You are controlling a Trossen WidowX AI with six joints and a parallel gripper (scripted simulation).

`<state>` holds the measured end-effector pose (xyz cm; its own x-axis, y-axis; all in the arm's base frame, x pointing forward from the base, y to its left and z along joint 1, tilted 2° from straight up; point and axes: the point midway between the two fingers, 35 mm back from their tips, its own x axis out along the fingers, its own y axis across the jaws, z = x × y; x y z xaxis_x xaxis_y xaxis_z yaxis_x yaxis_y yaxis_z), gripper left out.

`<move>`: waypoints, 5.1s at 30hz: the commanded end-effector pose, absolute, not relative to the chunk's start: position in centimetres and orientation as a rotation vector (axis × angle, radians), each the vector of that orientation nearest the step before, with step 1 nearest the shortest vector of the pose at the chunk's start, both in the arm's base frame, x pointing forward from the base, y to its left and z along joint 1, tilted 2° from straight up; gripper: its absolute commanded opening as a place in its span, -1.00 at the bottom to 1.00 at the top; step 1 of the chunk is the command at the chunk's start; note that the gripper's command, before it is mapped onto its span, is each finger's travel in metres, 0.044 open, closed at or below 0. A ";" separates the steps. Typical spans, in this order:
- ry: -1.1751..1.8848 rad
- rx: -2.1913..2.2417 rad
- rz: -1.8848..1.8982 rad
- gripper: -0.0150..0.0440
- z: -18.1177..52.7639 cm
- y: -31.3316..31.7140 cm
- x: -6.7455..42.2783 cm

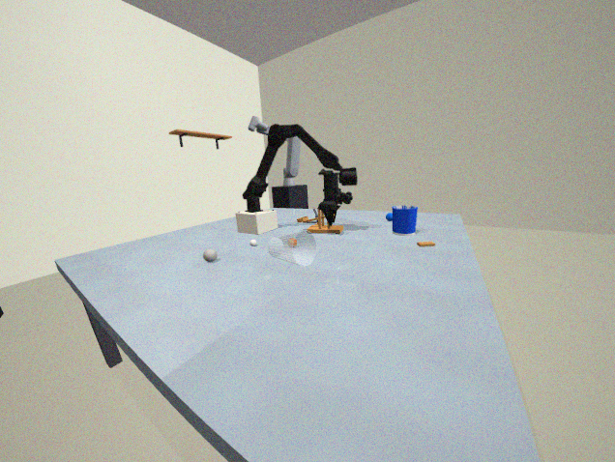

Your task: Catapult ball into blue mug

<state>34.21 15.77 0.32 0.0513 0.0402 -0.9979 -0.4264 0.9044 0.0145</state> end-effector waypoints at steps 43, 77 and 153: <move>1.500 -0.174 0.199 0.53 4.4 -3.6 36.3; 1.506 -0.139 0.162 0.53 -1.6 -8.6 35.5; 1.763 -0.309 0.307 -0.49 6.1 7.6 26.2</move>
